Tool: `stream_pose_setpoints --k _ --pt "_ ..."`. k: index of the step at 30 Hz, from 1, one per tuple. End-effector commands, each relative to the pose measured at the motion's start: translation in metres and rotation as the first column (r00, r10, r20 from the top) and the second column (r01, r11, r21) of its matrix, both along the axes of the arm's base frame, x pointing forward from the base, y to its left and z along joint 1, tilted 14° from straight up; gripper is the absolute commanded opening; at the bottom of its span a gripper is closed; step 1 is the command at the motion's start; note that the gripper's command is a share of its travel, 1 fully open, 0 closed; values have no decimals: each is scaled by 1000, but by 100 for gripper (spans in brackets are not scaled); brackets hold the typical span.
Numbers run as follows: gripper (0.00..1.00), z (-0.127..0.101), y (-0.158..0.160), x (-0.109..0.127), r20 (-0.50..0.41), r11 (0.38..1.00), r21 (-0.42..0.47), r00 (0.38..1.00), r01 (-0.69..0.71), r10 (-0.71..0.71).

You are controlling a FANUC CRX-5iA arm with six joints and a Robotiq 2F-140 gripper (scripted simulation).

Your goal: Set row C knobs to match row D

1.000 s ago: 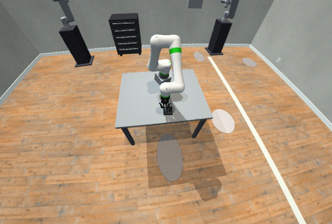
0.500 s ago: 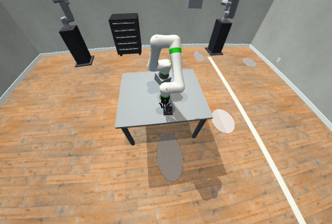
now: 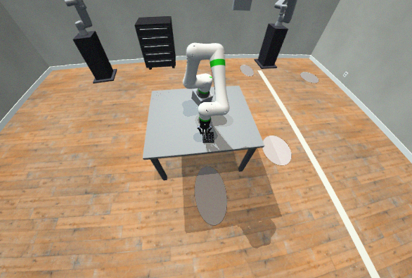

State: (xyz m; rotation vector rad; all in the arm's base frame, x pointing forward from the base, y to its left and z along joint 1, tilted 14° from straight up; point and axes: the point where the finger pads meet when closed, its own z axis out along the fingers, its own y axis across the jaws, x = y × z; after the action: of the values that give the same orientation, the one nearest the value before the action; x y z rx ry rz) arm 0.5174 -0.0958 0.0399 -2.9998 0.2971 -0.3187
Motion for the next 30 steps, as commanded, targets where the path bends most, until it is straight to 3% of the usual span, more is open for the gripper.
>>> stream_pose_setpoints --k 1,30 --pt "5 0 0 0 0 1000 0 1000 0 0" --pt "5 0 0 0 6 997 -17 997 -72 72"
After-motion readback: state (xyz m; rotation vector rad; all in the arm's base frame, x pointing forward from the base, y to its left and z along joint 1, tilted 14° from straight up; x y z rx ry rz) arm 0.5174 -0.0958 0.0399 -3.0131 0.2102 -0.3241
